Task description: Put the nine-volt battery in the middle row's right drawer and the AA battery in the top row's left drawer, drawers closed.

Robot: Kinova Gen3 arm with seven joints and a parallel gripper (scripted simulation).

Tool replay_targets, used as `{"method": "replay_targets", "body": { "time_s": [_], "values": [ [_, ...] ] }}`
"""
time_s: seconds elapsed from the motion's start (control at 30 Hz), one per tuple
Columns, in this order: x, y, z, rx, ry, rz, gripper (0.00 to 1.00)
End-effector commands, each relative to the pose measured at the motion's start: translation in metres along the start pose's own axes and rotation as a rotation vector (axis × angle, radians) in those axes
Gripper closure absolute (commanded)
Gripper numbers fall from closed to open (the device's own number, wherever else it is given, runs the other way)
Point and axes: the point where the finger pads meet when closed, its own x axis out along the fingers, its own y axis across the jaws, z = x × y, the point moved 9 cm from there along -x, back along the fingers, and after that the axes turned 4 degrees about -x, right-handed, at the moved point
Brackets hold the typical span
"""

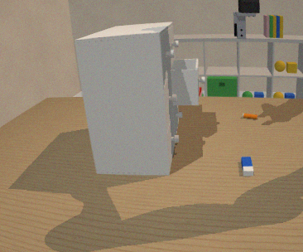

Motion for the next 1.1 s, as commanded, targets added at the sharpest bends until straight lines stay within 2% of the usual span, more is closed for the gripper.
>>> {"method": "replay_targets", "body": {
  "time_s": [0.0, 0.73, 0.8, 0.9, 0.97, 1.07],
  "values": [
    [0.000, 0.000, 0.000, 0.000, 0.001, 0.001, 0.00],
    [0.000, 0.001, 0.001, 0.000, 0.000, 0.001, 0.00],
    [0.002, 0.006, 0.016, 0.001, -0.001, 0.002, 0.00],
    [0.009, 0.019, 0.068, 0.003, -0.003, 0.003, 0.00],
    [0.013, 0.021, 0.093, 0.001, -0.001, 0.001, 0.00],
    [0.014, 0.022, 0.099, 0.000, 0.000, 0.000, 0.00]
  ]
}}
